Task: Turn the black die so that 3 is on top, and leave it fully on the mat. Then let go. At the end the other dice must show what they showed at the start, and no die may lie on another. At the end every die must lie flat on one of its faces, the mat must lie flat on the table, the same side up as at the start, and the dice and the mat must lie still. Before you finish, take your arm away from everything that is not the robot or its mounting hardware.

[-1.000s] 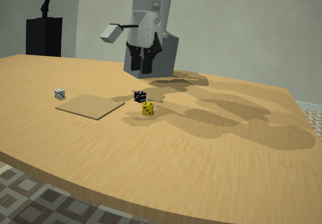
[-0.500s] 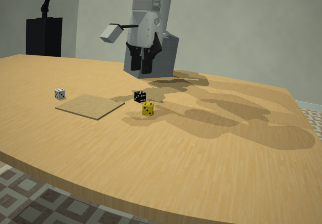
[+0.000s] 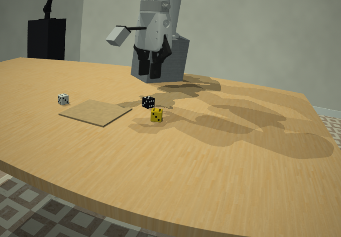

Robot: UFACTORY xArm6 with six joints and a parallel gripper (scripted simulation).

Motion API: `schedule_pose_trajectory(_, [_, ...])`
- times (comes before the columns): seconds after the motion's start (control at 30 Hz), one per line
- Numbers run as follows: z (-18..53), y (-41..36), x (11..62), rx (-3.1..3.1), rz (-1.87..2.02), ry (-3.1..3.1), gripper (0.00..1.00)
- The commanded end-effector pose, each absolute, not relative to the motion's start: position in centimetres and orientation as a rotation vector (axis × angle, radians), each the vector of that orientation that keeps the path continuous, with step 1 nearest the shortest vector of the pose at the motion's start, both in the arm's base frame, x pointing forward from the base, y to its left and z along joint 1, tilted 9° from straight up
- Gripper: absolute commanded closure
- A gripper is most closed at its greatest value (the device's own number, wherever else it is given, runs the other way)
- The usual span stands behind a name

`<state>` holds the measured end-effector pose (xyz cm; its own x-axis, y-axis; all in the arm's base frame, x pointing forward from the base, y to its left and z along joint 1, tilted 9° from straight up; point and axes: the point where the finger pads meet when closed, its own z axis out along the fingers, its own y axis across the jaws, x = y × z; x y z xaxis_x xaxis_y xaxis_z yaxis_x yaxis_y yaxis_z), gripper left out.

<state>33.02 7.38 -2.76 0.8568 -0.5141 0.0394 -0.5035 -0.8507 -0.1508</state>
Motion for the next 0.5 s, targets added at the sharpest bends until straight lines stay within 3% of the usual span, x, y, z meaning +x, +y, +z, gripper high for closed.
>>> schedule_pose_trajectory(0.0, [-2.9, 7.4, 33.1, -2.894, -0.122, 0.797, 0.58])
schedule_pose_trajectory(0.47, [-4.2, 7.6, 33.3, -2.894, -0.122, 0.797, 0.58])
